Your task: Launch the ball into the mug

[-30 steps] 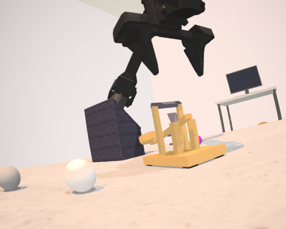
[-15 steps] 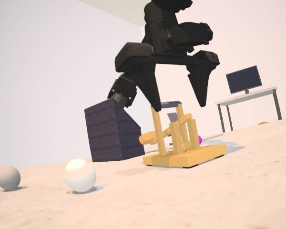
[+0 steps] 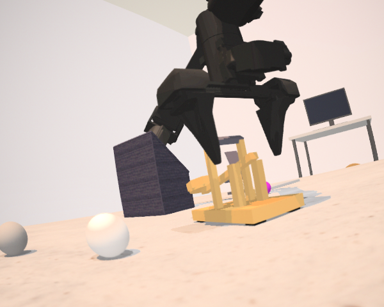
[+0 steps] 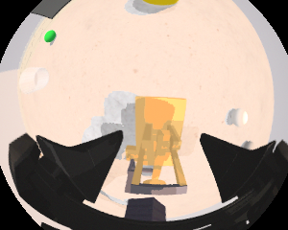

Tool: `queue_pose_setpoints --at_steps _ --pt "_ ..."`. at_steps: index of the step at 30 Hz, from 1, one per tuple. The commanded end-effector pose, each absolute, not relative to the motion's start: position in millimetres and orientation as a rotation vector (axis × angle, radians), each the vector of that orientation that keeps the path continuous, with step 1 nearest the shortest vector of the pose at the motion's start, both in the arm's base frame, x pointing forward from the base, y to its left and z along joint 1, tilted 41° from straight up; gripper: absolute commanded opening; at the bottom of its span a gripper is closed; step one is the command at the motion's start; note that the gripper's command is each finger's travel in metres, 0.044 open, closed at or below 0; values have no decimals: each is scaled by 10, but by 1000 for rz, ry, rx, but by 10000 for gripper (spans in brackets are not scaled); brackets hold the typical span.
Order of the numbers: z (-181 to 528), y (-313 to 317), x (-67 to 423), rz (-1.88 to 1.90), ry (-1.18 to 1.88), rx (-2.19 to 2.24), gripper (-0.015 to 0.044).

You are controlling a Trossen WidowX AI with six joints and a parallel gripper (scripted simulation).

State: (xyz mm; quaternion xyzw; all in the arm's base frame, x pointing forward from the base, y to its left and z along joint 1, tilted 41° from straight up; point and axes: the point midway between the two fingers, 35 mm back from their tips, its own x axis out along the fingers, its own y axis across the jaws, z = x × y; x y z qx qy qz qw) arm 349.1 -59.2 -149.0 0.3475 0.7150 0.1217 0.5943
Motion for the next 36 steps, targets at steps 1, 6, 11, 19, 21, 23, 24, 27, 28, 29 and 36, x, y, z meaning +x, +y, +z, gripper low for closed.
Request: queue_pose_setpoints --at_steps 1,6,11,19,21,23,24,27,28,29,36 --pt "-1562 -514 3451 284 1672 818 440" --pt "-1623 -460 3445 285 1672 819 440" --pt "-1684 -406 3437 285 1672 819 440" --pt "-1770 -327 3423 286 1672 820 440" --pt "-1772 -325 3423 286 1672 820 440" --pt "-1772 -325 3423 286 1672 820 440" --pt "-1772 -325 3423 286 1672 820 440" --pt "-1756 -350 3450 286 1666 810 361" --pt "-1756 -350 3450 286 1666 810 335" --pt "-1756 -350 3450 286 1666 810 309" --pt "-1756 -350 3450 286 1666 810 125"
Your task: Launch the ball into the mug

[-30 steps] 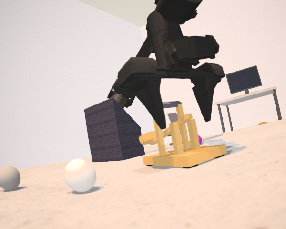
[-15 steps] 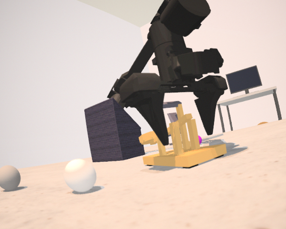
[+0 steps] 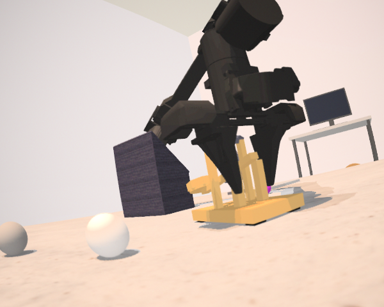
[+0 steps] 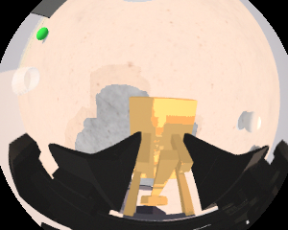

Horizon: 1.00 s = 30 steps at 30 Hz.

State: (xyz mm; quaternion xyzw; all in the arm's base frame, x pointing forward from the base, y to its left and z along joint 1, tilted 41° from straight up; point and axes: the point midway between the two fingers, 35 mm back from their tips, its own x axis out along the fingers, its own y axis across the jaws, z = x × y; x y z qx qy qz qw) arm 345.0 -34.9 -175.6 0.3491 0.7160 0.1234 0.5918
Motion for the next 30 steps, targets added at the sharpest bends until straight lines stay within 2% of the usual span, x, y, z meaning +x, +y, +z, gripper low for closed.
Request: queue_pose_setpoints --at_steps 1,5,9,30 --pt "-1756 -350 3450 286 1666 810 118" --pt "-1756 -350 3450 286 1666 810 92" --pt "-1464 -608 3480 285 1666 810 0" --pt "-1554 -527 3474 284 1670 816 0"
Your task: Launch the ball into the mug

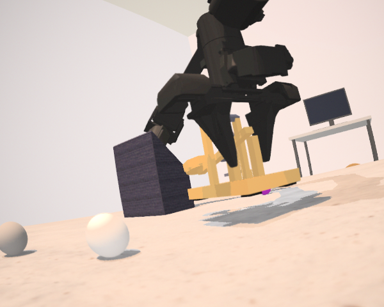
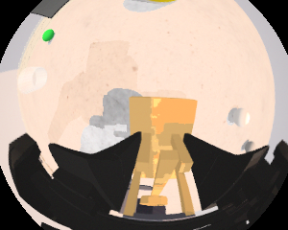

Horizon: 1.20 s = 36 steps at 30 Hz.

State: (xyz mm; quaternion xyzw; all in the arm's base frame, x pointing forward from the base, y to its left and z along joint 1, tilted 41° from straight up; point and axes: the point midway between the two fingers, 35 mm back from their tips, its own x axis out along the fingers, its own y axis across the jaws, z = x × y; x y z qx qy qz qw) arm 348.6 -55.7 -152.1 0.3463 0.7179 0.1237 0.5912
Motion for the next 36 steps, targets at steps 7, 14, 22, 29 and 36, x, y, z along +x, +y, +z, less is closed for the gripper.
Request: queue_pose_setpoints --at_steps 7,14,22,29,36 --pt "-1640 -451 3465 285 1671 818 0" --pt "-1724 -374 3452 285 1672 819 0" --pt "-1741 -361 3462 289 1672 809 0" --pt "-1741 -361 3462 289 1672 809 131" --pt "-1741 -361 3462 289 1672 809 315"
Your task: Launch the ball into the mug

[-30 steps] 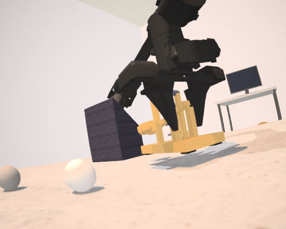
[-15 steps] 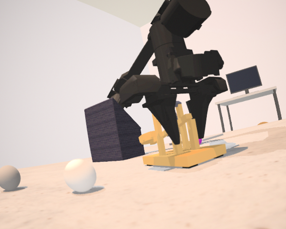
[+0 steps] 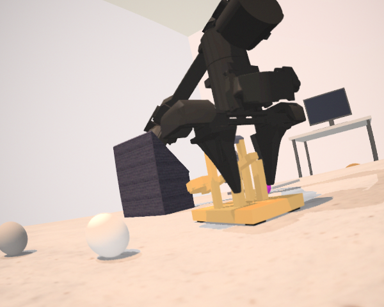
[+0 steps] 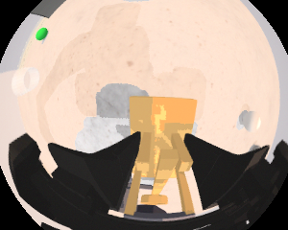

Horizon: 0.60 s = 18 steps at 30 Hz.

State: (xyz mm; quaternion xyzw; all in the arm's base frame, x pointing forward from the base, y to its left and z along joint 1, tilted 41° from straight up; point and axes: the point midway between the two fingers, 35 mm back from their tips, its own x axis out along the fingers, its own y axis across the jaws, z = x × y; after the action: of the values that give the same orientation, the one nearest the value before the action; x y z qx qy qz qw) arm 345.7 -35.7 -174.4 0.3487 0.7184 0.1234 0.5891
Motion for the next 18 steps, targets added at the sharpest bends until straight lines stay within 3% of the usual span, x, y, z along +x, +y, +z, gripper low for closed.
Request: queue_pose_setpoints --at_steps 1,5,10,18 --pt "-1741 -361 3462 289 1672 809 341" --pt "-1573 -522 3501 286 1671 808 440" --pt "-1003 -1007 3524 282 1672 809 440" --pt "-1073 -982 3541 272 1656 819 440"
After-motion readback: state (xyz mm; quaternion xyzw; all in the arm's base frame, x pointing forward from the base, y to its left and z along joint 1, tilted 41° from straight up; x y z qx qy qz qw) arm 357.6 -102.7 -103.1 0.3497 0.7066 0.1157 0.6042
